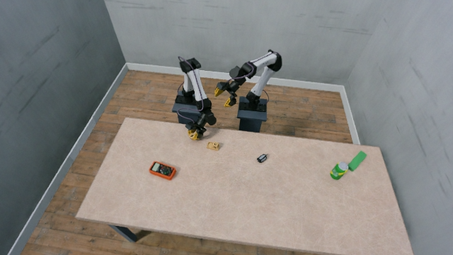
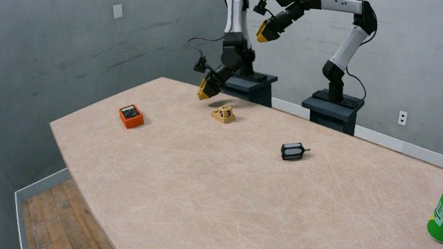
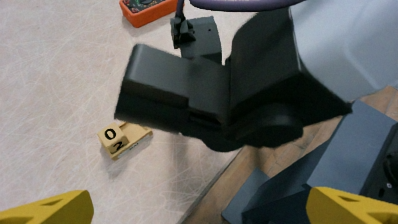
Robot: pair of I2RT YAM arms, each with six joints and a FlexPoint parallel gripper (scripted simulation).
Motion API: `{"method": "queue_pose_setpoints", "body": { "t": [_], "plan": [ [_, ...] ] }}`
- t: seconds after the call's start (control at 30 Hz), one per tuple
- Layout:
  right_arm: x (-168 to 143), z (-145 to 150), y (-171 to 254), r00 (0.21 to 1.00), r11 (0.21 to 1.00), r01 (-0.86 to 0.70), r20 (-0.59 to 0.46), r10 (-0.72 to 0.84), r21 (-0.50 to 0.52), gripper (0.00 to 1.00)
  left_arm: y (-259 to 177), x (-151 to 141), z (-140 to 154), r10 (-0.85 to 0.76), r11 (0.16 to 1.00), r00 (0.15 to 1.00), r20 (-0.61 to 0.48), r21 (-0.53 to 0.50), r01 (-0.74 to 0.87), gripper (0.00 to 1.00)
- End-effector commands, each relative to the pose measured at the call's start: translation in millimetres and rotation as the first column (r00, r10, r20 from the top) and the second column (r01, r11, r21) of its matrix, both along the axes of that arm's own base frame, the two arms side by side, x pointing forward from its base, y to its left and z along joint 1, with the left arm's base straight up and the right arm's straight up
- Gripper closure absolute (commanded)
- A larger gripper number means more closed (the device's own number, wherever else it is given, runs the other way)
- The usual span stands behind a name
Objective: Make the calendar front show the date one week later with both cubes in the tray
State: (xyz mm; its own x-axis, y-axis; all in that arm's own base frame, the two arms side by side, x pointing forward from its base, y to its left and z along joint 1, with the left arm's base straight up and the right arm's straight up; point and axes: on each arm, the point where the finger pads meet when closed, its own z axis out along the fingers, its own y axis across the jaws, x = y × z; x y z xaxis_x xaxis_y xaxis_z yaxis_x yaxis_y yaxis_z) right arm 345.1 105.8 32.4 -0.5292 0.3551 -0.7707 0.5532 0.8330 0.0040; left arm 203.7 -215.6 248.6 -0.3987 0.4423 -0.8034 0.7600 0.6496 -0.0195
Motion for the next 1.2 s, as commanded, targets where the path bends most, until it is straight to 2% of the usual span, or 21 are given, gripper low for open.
{"method": "queue_pose_setpoints", "body": {
  "t": [0.0,0.27,0.67,0.8,1.17],
  "plan": [
    [17.0,13.1,-2.3,0.978,0.995,-0.04,0.2,0.059,-0.096,0.78,-1.2,0.4,5.3,0.0,1.0,1.0,0.011,-0.013,0.0,0.0],
    [8.6,3.8,-4.3,0.975,0.987,-0.061,0.204,0.091,-0.15,0.78,-1.2,0.4,5.3,0.0,1.0,1.0,0.011,-0.013,0.0,0.0],
    [12.3,-7.3,-5.6,0.973,0.99,-0.062,0.214,0.089,-0.13,0.78,-1.2,0.4,5.3,0.0,1.0,1.0,0.011,-0.013,0.0,0.0],
    [10.3,-17.9,-9.0,0.978,0.987,-0.062,0.187,0.09,-0.148,0.78,-1.2,0.4,5.3,0.0,1.0,1.0,0.011,-0.013,0.0,0.0],
    [17.3,-3.6,-4.9,0.972,0.99,-0.053,0.221,0.08,-0.128,0.78,-1.2,0.4,5.3,0.0,1.0,1.0,0.011,-0.013,0.0,0.0]
  ]
}}
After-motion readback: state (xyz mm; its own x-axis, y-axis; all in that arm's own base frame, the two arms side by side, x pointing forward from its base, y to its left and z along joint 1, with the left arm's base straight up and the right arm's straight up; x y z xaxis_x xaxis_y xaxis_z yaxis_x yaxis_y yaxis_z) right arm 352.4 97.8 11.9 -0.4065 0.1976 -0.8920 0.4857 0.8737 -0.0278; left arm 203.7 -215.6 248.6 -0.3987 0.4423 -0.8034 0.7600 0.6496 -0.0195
